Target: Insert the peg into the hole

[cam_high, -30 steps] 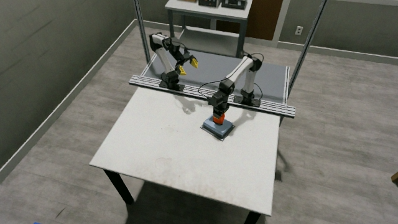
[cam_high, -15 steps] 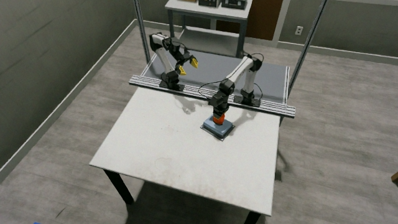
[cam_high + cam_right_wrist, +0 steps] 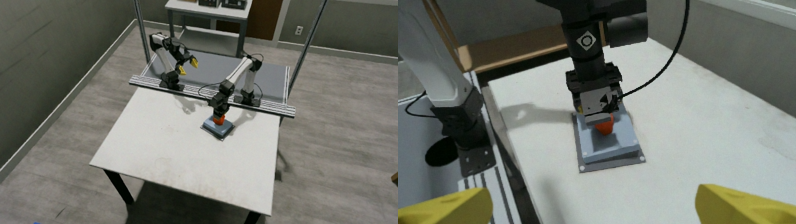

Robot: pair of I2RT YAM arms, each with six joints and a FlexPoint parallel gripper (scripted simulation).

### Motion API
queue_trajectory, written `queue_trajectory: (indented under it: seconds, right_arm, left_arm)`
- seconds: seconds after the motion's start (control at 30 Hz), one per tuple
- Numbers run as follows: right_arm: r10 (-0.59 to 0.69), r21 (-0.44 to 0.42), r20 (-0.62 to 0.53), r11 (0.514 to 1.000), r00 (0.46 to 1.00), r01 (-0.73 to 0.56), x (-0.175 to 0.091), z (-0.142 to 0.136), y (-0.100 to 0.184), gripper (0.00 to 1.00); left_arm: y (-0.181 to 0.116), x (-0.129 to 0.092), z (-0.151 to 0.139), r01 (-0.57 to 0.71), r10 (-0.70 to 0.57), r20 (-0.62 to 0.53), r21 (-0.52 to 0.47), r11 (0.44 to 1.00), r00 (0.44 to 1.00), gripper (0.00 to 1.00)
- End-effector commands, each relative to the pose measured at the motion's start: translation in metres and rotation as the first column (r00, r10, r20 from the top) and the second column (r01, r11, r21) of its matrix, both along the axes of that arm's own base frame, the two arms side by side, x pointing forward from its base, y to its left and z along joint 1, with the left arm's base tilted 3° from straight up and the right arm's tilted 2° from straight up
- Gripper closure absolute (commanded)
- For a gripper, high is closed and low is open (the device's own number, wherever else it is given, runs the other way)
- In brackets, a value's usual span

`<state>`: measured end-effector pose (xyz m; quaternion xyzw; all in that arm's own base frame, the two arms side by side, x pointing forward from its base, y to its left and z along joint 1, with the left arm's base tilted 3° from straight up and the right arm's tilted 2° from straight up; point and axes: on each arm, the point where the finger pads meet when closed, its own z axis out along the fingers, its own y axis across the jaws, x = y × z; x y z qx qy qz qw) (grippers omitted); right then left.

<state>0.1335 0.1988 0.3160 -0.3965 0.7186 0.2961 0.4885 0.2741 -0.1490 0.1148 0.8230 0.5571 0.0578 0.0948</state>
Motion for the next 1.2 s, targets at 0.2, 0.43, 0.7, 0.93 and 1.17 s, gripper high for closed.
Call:
queue_trajectory:
  seconds: [0.2, 0.43, 0.7, 0.93, 1.17]
  right_arm:
    - [-0.009, -0.001, -0.006, 1.000, 1.000, 0.009, 0.000, -0.002, -0.001, 0.00]
    - [-0.009, -0.001, -0.006, 1.000, 1.000, 0.009, 0.000, -0.002, -0.001, 0.00]
    - [-0.009, -0.001, -0.006, 1.000, 1.000, 0.009, 0.000, -0.002, -0.001, 0.00]
    - [-0.009, -0.001, -0.006, 1.000, 1.000, 0.009, 0.000, -0.002, -0.001, 0.00]
    - [-0.009, -0.001, -0.006, 1.000, 1.000, 0.009, 0.000, -0.002, -0.001, 0.00]
  left_arm:
    - [0.001, 0.005, -0.004, -0.002, 0.003, 0.020, -0.009, 1.000, 1.000, 0.65]
    - [0.001, 0.005, 0.001, -0.003, 0.003, 0.011, -0.004, 1.000, 1.000, 0.65]
    - [0.000, 0.005, 0.010, 0.003, -0.002, 0.030, -0.017, 1.000, 1.000, 0.65]
    - [0.004, -0.005, 0.005, -0.001, 0.001, 0.005, -0.005, 1.000, 1.000, 0.65]
    - [-0.001, 0.008, 0.005, 0.001, -0.001, 0.020, -0.014, 1.000, 1.000, 0.65]
